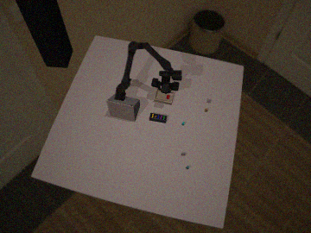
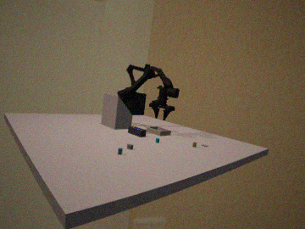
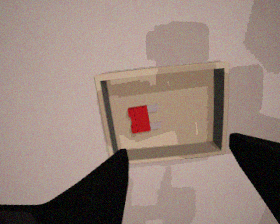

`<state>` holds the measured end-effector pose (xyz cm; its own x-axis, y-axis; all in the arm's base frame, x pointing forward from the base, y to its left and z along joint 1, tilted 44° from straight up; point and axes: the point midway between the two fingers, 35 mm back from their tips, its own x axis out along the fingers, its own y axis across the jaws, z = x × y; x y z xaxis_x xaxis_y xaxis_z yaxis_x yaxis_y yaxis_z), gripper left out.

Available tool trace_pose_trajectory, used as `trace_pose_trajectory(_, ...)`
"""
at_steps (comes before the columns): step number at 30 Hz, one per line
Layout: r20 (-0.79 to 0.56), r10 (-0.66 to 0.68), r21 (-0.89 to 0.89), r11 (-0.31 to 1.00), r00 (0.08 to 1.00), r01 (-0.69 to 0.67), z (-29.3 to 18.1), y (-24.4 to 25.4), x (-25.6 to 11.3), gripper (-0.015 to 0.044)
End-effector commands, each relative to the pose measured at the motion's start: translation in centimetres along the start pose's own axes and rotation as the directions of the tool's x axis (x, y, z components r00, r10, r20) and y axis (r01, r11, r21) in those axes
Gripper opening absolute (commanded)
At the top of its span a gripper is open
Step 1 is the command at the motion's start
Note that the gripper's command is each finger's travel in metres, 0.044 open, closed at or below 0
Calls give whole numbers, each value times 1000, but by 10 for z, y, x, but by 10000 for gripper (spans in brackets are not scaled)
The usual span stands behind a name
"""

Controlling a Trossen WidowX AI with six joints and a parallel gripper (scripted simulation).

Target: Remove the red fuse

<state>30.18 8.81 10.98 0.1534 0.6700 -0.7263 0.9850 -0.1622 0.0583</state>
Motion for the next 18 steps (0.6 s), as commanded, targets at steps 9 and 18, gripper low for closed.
trace_pose_trajectory(9,0,1,0,1000,1000,-1,0,0,0,330)
trace_pose_trajectory(18,0,1,0,1000,1000,-1,0,0,0,330)
